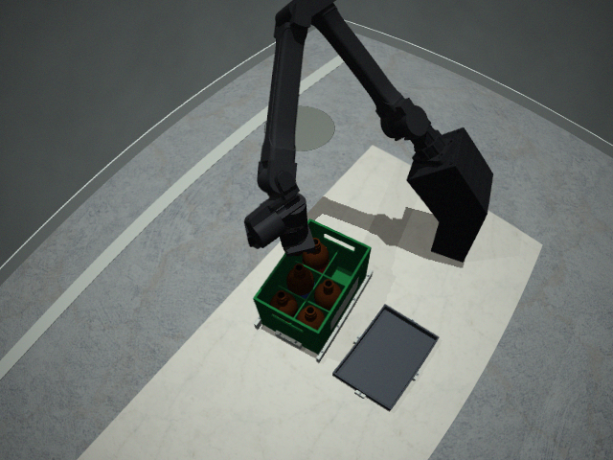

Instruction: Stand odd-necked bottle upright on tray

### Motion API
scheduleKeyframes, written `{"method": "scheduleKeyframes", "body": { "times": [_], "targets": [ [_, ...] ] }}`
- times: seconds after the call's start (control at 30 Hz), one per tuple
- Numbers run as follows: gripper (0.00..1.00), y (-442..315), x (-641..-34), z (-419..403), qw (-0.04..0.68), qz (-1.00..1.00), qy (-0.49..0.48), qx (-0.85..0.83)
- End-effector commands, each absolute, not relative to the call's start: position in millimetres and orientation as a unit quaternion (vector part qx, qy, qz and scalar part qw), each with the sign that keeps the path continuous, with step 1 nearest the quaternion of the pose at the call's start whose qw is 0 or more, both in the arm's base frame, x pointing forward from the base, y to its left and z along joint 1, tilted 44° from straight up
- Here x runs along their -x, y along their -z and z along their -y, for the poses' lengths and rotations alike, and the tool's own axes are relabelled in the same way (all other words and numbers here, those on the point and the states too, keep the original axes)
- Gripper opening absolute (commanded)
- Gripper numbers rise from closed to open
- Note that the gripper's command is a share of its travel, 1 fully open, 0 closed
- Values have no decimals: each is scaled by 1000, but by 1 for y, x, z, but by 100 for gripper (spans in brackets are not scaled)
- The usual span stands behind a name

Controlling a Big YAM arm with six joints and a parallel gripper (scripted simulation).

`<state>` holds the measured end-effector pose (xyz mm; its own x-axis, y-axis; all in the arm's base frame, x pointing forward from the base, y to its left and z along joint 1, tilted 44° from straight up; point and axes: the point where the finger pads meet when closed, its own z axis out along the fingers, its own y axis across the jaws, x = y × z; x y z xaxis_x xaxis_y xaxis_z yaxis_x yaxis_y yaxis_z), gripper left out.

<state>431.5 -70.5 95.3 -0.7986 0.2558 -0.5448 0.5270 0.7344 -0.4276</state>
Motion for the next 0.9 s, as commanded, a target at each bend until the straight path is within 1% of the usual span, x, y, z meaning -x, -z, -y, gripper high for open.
{"method": "scheduleKeyframes", "body": {
  "times": [0.0,0.4,0.47,0.57,0.7,0.73,0.77,0.87],
  "targets": [
    [0,-112,-444,59,253,-899,285,-218],
    [0,-112,-444,59,253,-899,285,-218],
    [0,-92,-437,55,238,-902,290,-213],
    [0,-55,-427,22,237,-903,290,-212],
    [0,-32,-417,-1,234,-903,293,-210],
    [0,-41,-429,-5,243,-901,288,-214],
    [61,-41,-430,-5,244,-901,288,-214],
    [61,-54,-432,9,252,-895,285,-235]
  ]
}}
